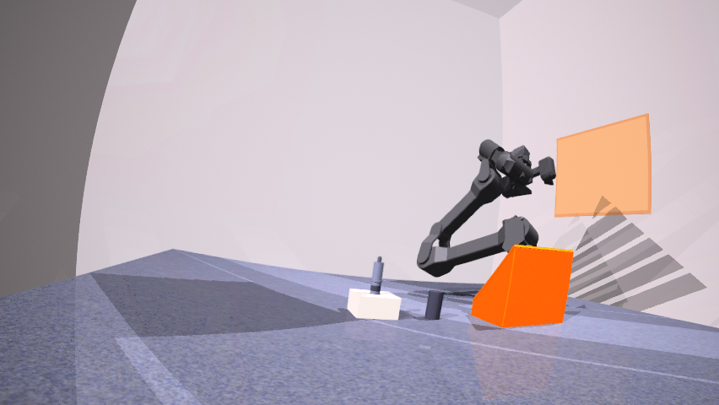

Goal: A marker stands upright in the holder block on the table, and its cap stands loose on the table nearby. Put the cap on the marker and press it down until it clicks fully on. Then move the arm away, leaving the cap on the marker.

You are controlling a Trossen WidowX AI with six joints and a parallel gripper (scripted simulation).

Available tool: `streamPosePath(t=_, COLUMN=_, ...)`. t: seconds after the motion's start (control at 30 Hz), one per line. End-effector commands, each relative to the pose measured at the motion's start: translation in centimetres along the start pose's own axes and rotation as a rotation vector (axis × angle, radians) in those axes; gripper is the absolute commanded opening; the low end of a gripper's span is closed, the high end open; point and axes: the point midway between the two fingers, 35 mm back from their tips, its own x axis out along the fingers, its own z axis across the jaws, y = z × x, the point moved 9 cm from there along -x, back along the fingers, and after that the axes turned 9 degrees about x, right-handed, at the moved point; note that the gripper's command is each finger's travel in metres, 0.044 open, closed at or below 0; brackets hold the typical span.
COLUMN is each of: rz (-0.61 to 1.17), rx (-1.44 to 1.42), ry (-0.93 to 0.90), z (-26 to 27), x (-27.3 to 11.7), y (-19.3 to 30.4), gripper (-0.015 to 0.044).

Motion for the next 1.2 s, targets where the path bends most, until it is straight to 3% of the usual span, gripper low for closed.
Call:
streamPosePath(t=0.0, rz=-0.007, rx=0.008, ry=0.010, z=-0.1, x=0.0, y=-0.1, gripper=0.0374)
streamPosePath(t=0.17, rz=-0.189, rx=0.218, ry=0.261, z=-4.1, x=-1.1, y=-2.1, gripper=0.0245)
streamPosePath(t=0.43, rz=-0.527, rx=0.594, ry=0.732, z=-10.9, x=-6.0, y=-3.6, gripper=0.0245)
streamPosePath(t=0.7, rz=-0.836, rx=0.975, ry=1.199, z=-15.4, x=-13.3, y=-2.1, gripper=0.0245)
streamPosePath(t=1.17, rz=-1.151, rx=1.749, ry=1.969, z=-15.3, x=-25.4, y=6.6, gripper=0.0245)
